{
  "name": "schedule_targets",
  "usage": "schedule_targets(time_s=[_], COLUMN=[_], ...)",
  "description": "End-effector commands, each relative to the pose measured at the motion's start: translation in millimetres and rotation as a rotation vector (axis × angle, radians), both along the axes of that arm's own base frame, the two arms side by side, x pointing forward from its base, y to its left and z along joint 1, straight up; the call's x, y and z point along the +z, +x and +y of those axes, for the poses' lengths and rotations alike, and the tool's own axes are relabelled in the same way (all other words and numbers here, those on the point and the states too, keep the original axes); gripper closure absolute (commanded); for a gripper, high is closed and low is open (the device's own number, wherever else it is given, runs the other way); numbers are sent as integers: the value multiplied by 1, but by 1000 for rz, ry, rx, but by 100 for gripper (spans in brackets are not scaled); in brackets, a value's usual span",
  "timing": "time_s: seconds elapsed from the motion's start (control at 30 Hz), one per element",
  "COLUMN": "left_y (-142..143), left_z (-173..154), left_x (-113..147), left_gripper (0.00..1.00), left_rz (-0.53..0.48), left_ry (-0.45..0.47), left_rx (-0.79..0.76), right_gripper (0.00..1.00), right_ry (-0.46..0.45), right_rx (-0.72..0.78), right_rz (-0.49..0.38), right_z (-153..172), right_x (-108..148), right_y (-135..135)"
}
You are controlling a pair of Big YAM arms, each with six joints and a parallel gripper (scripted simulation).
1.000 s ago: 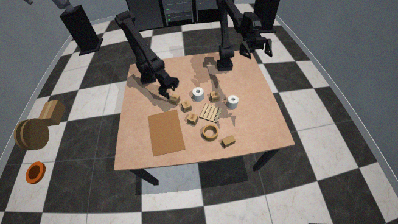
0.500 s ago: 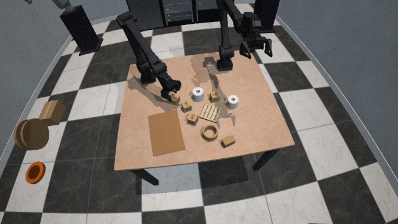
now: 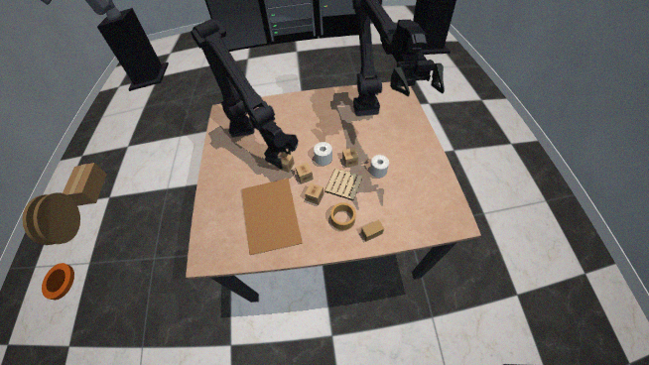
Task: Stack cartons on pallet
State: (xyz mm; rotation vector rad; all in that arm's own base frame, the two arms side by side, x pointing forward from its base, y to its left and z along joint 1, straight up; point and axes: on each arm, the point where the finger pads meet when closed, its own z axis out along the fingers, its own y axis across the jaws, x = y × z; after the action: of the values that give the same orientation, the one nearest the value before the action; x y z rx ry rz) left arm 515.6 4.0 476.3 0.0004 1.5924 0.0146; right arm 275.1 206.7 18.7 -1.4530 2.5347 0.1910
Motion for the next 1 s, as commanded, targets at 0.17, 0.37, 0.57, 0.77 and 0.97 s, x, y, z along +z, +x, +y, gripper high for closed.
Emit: schedule_targets(time_s=[0.17, 0.37, 0.57, 0.77, 0.97], left_y=[3, 3, 3, 3, 3], left_z=[-4, -4, -4, -4, -4], left_x=[22, 22, 22, 22, 22], left_gripper=[0, 0, 0, 0, 0], left_rz=[-32, -32, -32, -32, -32], left_ry=[-9, -9, -9, -9, -9], left_rx=[-9, -9, -9, -9, -9], right_gripper=[21, 21, 21, 21, 21], right_ry=[10, 10, 10, 11, 35], right_rx=[-1, -3, -7, -1, -69], right_rz=[-14, -14, -14, -18, -10], right_z=[12, 12, 12, 11, 24], right_x=[-10, -16, -20, -16, -2], right_y=[8, 10, 11, 11, 15])
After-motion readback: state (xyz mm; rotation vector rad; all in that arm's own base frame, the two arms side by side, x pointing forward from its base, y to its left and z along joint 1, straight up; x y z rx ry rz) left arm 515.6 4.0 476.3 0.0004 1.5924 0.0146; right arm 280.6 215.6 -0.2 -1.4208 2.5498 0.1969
